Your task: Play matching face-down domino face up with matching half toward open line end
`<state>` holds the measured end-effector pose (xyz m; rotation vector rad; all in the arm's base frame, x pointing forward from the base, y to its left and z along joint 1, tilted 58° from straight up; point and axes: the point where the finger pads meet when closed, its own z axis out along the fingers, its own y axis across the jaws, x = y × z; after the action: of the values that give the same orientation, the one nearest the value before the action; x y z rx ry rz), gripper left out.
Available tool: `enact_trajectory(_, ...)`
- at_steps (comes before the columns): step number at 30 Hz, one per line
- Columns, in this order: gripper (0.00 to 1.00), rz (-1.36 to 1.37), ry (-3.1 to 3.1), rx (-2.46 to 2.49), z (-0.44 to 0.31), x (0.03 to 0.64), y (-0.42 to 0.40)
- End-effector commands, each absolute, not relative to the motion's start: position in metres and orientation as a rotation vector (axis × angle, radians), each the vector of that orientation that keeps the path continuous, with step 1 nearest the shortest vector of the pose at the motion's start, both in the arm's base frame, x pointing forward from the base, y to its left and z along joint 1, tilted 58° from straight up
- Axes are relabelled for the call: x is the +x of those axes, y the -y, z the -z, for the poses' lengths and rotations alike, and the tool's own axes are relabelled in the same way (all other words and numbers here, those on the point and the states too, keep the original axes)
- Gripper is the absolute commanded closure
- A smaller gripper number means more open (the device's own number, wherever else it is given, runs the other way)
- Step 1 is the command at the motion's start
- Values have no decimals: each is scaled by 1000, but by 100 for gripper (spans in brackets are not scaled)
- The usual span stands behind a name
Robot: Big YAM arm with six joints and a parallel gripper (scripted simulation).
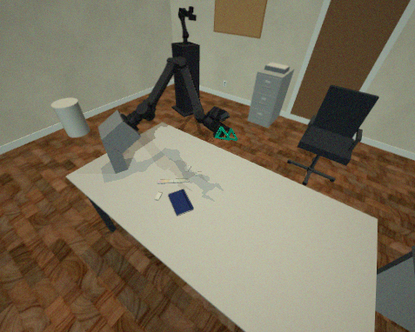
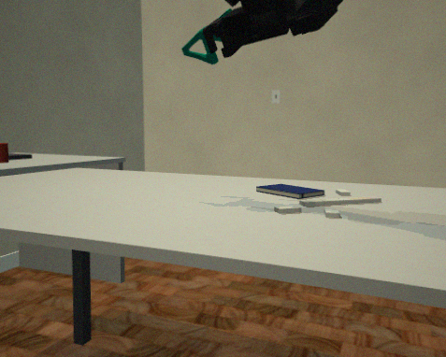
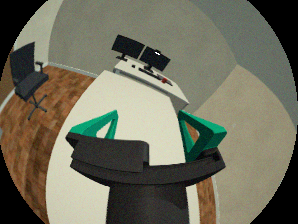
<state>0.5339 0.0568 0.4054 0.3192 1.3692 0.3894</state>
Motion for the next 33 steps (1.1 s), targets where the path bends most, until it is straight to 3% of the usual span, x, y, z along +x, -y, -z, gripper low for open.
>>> enact_trajectory(1,0,-372,-1338,327,-426,534,-43)
enact_trajectory(33,0,-275,-1407,252,-438,536,-34)
